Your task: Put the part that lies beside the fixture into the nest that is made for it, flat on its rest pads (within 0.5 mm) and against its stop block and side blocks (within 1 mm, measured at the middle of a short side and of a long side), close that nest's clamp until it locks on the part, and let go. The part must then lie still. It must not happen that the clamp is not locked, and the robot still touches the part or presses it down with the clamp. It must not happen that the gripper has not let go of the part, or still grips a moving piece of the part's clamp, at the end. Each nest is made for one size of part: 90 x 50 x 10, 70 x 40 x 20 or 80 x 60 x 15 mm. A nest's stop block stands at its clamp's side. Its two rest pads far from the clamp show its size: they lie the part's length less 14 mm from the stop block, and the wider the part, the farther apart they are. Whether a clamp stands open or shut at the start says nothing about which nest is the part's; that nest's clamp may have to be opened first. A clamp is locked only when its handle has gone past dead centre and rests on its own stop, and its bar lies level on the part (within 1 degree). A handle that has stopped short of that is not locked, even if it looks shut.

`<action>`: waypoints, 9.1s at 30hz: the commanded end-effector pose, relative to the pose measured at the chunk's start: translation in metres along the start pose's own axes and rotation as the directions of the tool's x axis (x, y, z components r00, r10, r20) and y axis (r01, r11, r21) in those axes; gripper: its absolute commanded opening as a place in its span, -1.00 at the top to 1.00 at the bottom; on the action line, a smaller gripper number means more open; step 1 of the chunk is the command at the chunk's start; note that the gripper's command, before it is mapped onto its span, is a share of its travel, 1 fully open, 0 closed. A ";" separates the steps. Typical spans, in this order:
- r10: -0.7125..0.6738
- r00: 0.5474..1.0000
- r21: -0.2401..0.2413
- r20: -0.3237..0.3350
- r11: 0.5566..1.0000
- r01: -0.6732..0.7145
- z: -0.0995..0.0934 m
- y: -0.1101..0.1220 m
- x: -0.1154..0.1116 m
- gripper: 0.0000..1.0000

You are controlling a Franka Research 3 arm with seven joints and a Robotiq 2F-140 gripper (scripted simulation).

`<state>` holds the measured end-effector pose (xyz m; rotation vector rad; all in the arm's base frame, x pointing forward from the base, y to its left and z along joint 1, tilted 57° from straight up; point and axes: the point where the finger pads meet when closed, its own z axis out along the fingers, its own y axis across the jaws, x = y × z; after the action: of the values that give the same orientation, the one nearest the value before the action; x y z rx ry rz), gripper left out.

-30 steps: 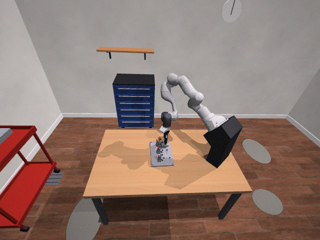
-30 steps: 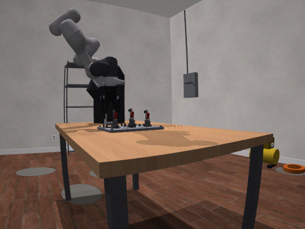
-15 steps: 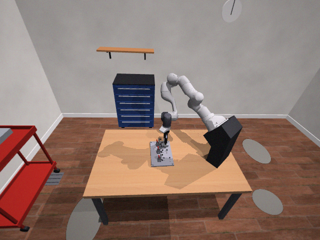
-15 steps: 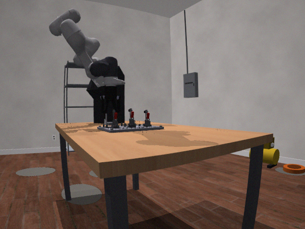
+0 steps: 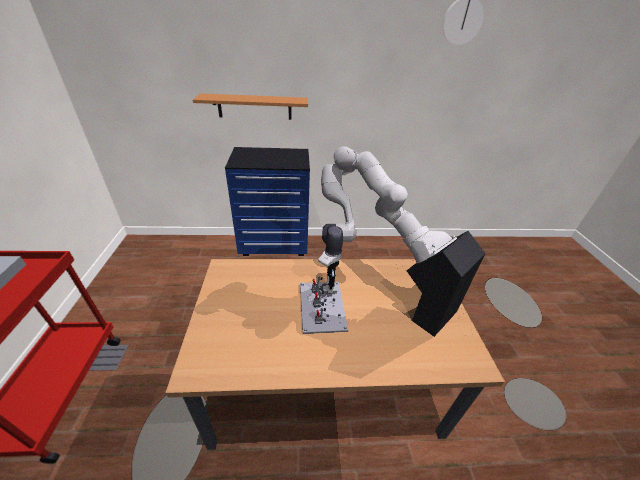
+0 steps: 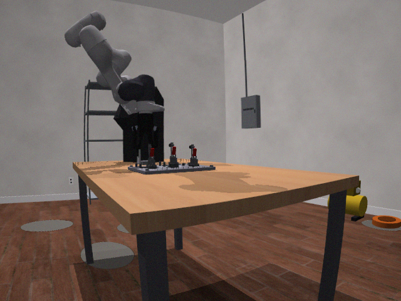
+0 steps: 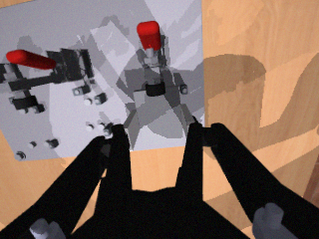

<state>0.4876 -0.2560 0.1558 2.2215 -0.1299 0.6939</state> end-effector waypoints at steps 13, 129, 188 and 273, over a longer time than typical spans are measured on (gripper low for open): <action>0.002 1.000 0.004 -0.001 1.000 -0.002 0.001 -0.001 0.000 1.00; 0.001 1.000 0.004 -0.001 1.000 -0.001 0.006 0.003 0.004 1.00; -0.001 1.000 0.004 -0.001 1.000 0.001 0.005 0.004 0.005 1.00; -0.001 1.000 0.004 -0.001 1.000 0.001 -0.054 0.004 0.005 -0.16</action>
<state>0.4713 -0.2197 0.1860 2.2369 -0.1562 0.7302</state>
